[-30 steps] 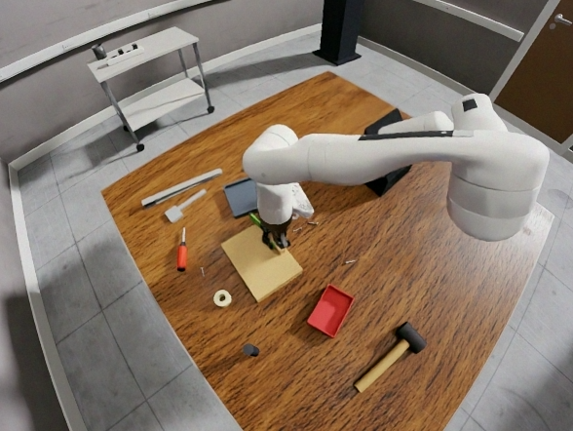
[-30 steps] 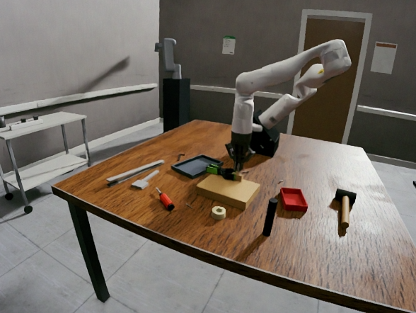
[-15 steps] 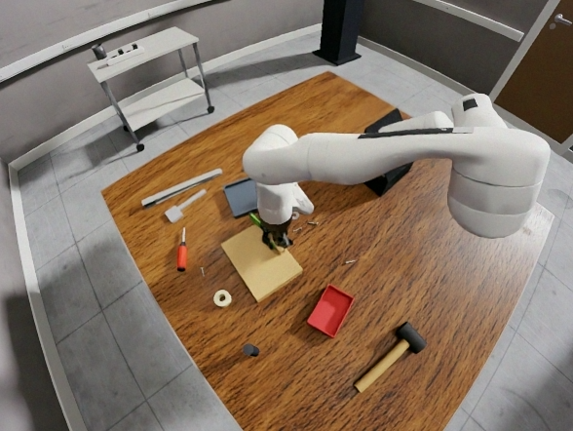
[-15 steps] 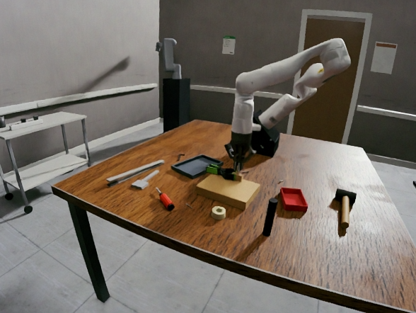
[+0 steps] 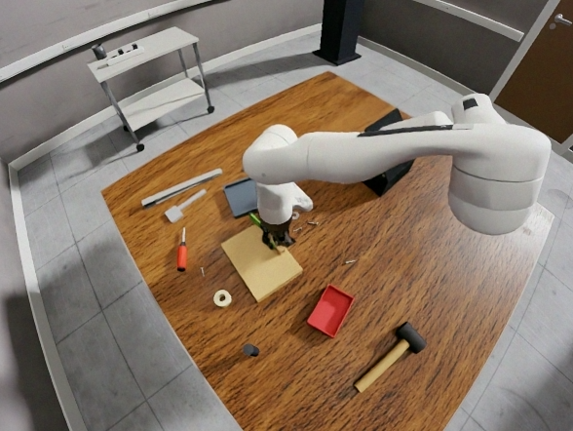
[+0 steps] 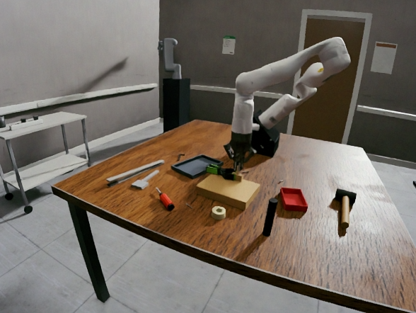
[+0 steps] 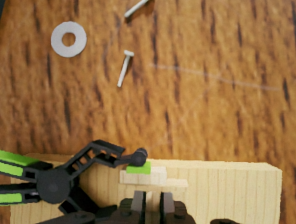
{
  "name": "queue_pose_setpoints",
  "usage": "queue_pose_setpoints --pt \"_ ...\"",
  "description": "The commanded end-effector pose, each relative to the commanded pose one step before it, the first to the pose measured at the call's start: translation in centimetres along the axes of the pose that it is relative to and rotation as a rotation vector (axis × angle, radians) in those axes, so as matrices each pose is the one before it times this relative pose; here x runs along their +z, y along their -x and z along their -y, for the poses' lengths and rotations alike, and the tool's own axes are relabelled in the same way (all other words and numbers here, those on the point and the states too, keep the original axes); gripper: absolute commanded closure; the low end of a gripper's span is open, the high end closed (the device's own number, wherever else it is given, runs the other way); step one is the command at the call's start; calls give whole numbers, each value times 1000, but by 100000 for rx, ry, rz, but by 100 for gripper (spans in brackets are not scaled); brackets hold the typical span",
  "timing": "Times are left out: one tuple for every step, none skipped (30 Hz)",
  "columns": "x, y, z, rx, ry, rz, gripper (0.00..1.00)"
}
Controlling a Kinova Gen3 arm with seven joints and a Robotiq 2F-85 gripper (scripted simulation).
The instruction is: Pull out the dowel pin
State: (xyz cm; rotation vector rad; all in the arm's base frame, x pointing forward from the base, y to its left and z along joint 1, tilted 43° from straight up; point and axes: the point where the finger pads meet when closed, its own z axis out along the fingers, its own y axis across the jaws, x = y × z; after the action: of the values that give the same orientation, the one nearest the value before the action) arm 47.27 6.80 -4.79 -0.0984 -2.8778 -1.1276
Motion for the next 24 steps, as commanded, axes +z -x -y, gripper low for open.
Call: queue_pose_setpoints --pt "-124 69 26 -1885 -35 296 90" --pt "-1 0 0 -882 0 0 90" --pt "-1 0 0 -882 0 0 90" --pt "-1 0 0 -882 0 0 90" --pt "-1 0 0 -881 0 0 90" --pt "-1 0 0 -881 0 0 90" --pt "-1 0 0 -880 0 0 90" --pt "-1 0 0 -880 0 -1 90" --pt "-1 0 0 -879 0 0 90" --pt "-1 0 0 -879 0 0 90" --pt "-1 0 0 -878 0 0 90" --pt "-1 0 0 -878 0 0 90" --pt "-1 0 0 -877 0 0 90" --pt "-1 0 0 -877 0 0 90" --pt "-1 0 0 -876 0 0 90" --pt "0 0 0 0 0 0 90" --pt "0 0 0 0 0 0 90" --pt "-1 0 0 -876 0 0 90" --pt "-1 0 0 -875 0 0 90" --pt "-1 0 0 -875 0 0 90" --pt "-1 0 0 -875 0 0 90" --pt "-1 0 0 -874 0 0 90" --pt "-1 0 0 -874 0 0 90" --pt "-1 0 0 -873 0 0 90"
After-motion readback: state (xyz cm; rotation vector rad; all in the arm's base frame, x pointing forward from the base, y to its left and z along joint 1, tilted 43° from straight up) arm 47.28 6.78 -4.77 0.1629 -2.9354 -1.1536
